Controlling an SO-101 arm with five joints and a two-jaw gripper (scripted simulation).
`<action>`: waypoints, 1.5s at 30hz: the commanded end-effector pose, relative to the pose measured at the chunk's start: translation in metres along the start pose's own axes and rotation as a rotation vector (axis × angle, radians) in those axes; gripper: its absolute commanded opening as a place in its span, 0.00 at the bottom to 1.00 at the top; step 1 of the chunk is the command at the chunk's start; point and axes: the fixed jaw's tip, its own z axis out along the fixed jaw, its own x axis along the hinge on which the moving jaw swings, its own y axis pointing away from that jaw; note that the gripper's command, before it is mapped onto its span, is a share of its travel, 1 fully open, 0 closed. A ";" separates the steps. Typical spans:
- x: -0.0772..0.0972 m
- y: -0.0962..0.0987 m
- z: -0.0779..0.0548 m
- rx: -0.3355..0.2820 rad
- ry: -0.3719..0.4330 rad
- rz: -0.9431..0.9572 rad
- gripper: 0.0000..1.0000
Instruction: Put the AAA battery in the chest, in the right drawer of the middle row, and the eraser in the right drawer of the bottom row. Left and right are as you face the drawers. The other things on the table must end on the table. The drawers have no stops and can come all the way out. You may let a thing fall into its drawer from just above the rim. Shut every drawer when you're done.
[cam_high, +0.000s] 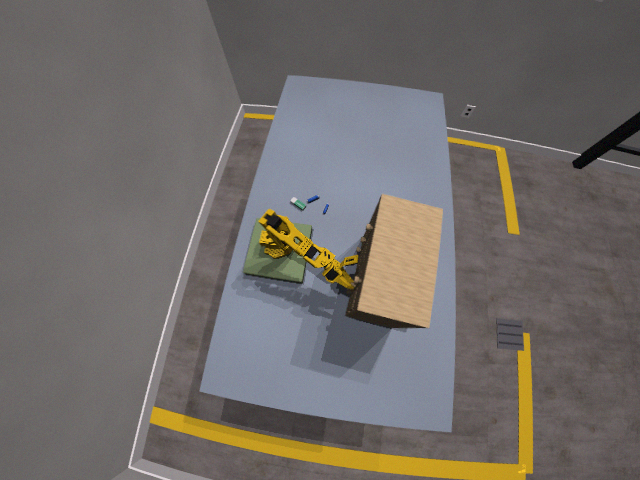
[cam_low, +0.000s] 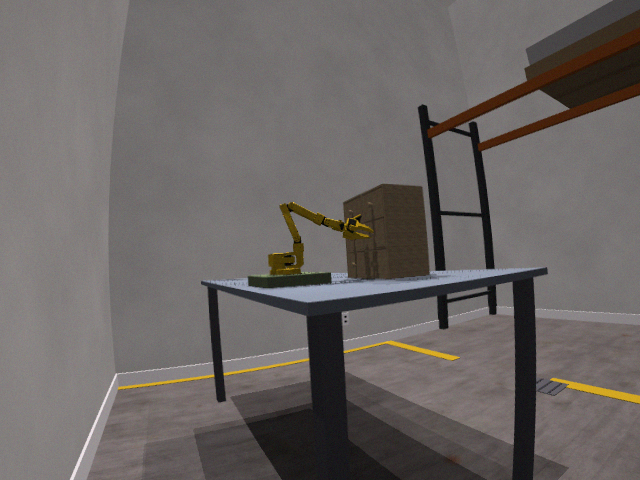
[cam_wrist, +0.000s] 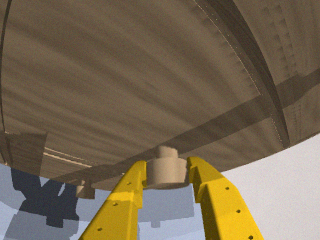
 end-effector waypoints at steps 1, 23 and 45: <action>0.000 0.007 0.001 -0.027 0.002 -0.012 0.06; 0.000 0.007 0.001 -0.027 0.002 -0.012 0.00; 0.006 0.002 -0.010 -0.013 0.024 -0.007 0.00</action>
